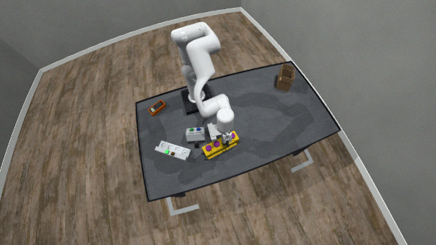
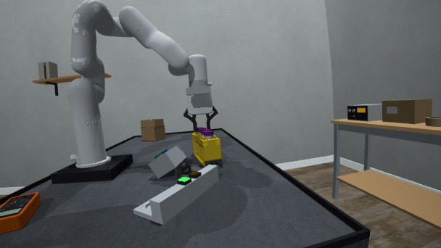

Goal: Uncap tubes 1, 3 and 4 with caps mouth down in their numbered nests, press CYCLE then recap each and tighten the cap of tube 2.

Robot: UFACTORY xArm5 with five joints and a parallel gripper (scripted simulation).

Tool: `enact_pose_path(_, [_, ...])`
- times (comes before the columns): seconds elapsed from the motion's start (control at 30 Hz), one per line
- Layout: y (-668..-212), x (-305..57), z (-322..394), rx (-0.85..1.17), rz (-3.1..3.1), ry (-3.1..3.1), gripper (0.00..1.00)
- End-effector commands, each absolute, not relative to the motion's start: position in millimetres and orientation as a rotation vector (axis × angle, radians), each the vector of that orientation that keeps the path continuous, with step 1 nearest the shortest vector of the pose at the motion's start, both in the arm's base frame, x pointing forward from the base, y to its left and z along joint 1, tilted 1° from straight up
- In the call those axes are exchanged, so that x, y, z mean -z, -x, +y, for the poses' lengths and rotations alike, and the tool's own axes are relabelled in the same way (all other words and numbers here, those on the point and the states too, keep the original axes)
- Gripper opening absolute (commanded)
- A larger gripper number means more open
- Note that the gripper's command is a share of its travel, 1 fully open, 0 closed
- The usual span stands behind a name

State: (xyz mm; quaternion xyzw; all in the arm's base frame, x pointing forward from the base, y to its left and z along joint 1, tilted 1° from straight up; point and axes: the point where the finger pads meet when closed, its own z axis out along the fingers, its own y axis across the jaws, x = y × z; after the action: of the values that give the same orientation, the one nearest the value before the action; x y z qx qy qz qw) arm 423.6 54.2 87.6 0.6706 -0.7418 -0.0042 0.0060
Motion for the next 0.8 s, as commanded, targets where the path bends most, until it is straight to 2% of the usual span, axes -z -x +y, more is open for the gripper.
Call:
enact_pose_path(0.0, [-424.9, -89.0, 54.3, 0.019, -2.327, -2.103, 0.46])
enact_pose_path(0.43, [-424.9, -90.3, 54.3, 0.019, -1.559, -2.726, 0.46])
enact_pose_path(0.77, [-424.9, -90.3, 54.3, 0.02, -0.992, -2.982, 0.46])
